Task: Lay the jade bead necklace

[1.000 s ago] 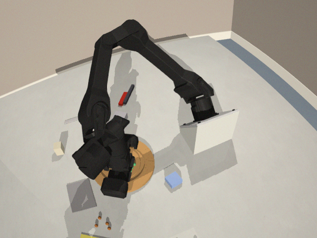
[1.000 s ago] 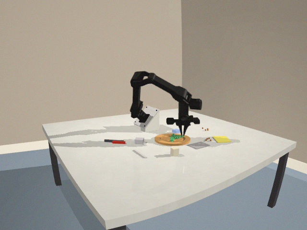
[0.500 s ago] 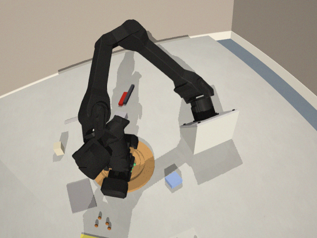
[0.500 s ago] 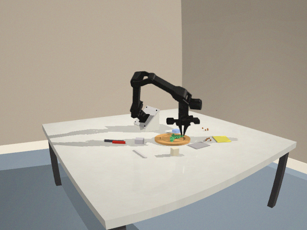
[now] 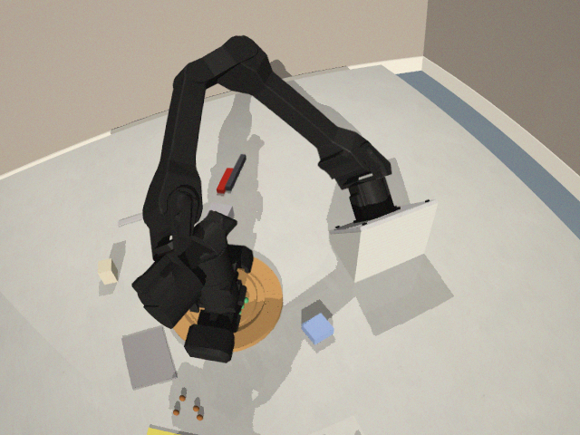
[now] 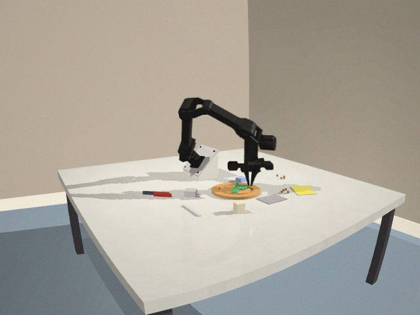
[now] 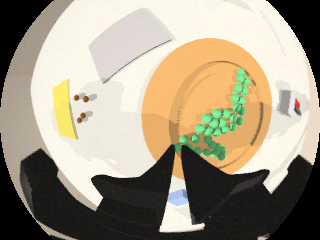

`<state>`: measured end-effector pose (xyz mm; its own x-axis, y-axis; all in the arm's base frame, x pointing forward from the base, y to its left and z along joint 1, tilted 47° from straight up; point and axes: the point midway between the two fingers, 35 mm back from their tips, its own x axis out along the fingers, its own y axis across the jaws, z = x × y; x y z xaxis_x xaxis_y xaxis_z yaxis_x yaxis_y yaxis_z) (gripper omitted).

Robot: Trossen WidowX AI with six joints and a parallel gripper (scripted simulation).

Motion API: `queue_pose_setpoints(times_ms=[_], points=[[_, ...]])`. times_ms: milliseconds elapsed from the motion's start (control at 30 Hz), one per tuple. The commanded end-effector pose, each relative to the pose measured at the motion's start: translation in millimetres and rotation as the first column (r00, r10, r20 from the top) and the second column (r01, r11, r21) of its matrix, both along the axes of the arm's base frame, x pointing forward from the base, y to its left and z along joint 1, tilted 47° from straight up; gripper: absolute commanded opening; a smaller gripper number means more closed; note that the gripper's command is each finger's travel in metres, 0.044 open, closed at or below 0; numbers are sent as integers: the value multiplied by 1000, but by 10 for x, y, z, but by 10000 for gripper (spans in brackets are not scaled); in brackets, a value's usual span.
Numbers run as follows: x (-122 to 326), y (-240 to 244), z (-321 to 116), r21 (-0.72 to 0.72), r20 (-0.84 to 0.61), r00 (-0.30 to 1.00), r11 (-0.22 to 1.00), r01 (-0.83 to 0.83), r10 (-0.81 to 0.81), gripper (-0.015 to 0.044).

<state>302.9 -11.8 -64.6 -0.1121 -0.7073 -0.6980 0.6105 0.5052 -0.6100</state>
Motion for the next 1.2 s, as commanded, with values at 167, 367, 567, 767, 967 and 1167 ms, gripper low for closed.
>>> queue_pose_setpoints(times_ms=[167, 367, 567, 767, 967, 1167], points=[[-18, -32, -18, -5, -11, 1000, 1000, 3, -3, 0], [0, 0, 0, 0, 0, 1000, 1000, 0, 0, 105], [0, 0, 0, 0, 0, 1000, 1000, 0, 0, 262], [-3, 34, 42, -4, -9, 1000, 1000, 2, -2, 420], [7, 49, 48, -5, -11, 1000, 1000, 3, -3, 440], [7, 49, 48, -5, -11, 1000, 1000, 3, -3, 440]])
